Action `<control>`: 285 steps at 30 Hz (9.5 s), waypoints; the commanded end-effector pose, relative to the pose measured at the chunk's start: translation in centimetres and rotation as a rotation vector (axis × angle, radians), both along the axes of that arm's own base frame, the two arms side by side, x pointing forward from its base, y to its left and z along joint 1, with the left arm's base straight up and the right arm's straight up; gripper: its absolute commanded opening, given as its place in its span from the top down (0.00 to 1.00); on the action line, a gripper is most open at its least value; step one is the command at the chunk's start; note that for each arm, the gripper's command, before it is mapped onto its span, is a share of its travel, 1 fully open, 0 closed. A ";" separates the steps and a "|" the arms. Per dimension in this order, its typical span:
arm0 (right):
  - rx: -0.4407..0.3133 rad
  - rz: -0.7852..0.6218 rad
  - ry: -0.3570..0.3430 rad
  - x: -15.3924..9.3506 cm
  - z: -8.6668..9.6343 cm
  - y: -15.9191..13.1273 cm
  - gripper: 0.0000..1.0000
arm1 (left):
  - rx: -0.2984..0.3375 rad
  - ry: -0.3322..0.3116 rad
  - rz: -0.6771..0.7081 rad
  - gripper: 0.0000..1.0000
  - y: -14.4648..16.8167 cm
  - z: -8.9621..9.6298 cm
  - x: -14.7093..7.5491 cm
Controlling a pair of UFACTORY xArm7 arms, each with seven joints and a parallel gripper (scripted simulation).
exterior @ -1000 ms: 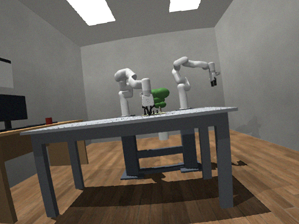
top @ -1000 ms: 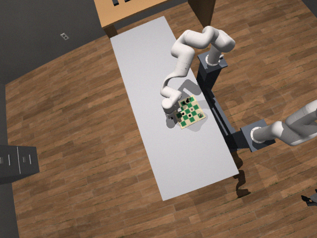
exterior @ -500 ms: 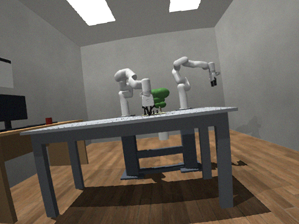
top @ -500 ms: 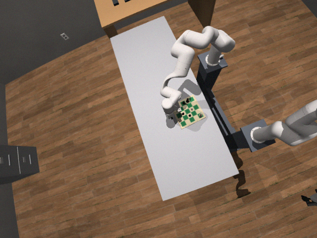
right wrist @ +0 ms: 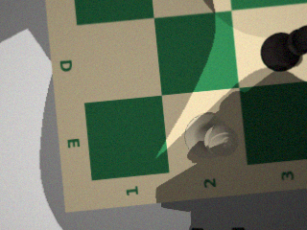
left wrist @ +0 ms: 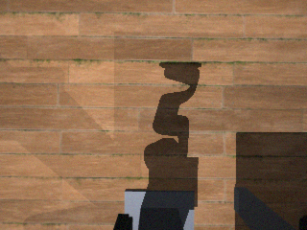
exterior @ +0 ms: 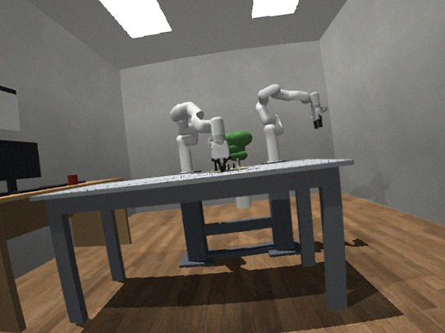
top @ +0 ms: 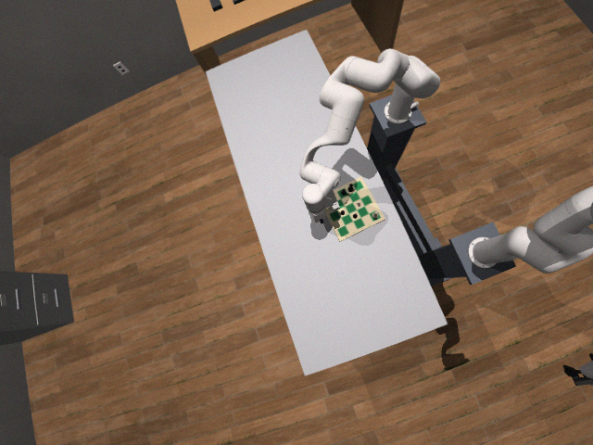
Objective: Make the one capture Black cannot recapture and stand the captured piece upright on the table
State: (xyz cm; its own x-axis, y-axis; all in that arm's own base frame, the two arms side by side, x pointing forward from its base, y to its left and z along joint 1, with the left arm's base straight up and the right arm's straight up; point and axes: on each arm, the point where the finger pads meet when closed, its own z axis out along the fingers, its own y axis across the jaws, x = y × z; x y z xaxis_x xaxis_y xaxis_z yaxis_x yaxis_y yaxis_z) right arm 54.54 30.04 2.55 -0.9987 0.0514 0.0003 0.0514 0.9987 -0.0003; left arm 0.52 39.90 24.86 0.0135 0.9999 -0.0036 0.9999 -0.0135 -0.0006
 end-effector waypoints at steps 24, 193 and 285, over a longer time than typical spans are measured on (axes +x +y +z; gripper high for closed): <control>0.002 0.000 -0.004 0.1 0.2 0.1 1.00 | 0.004 -0.001 0.000 0.00 0.1 0.1 0.0; -0.025 2.271 0.016 -15.1 11.4 8.8 0.00 | 0.004 -0.001 0.000 0.00 0.1 0.1 0.0; -0.004 3.284 -0.004 -22.0 12.0 10.5 0.57 | 0.004 -0.001 0.000 0.00 0.1 0.1 0.0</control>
